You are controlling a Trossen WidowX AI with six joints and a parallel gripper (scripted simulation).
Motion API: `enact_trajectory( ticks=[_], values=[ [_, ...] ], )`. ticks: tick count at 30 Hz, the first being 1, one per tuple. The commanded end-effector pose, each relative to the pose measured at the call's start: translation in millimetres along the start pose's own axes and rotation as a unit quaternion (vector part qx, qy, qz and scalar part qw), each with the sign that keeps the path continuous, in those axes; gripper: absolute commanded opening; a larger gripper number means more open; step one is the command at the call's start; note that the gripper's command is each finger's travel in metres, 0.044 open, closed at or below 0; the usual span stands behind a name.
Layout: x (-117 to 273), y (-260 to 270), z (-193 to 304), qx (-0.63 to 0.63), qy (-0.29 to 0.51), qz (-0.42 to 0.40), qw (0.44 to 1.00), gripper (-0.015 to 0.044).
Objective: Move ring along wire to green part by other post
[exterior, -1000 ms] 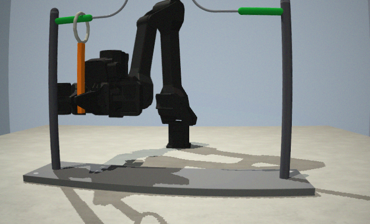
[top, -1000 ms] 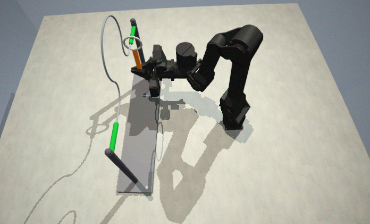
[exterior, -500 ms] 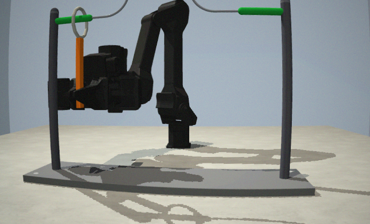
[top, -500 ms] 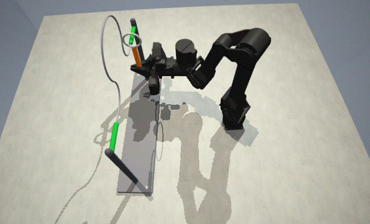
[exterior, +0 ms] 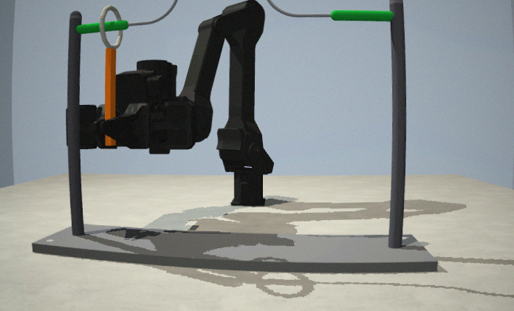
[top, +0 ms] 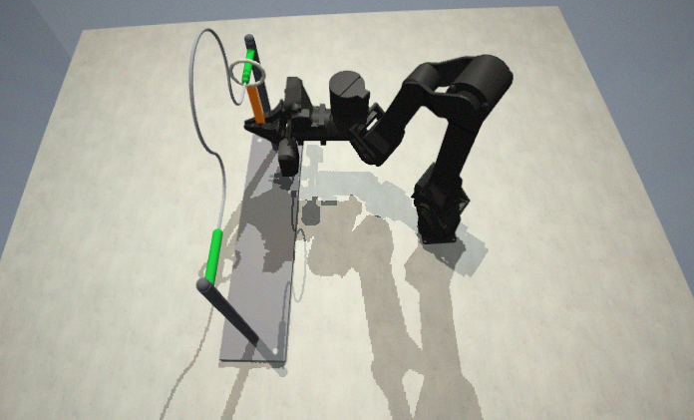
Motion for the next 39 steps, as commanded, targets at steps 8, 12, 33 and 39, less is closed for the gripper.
enact_trajectory(
  ticks=[8, 12, 33, 39],
  values=[
    [0, 0, -2, 0.002, -0.002, -0.001, 1.000, -0.0150],
    [0, 0, -2, 0.002, -0.002, -0.001, 1.000, -0.0150],
    [0, 13, -3, 0.001, -0.001, -0.003, 1.000, -0.0150],
    [0, 19, -4, 0.000, -0.001, -0.003, 1.000, -0.0150]
  ],
)
Point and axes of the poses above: the point midway between the two fingers, 35 mm back from their tips, its own x axis back along the fingers, its own y axis across the jaws, z = x × y, the point moved 1 cm from there along x, back along the fingers, and after that the axes turned 6 degrees about x, right-handed, at the moved point
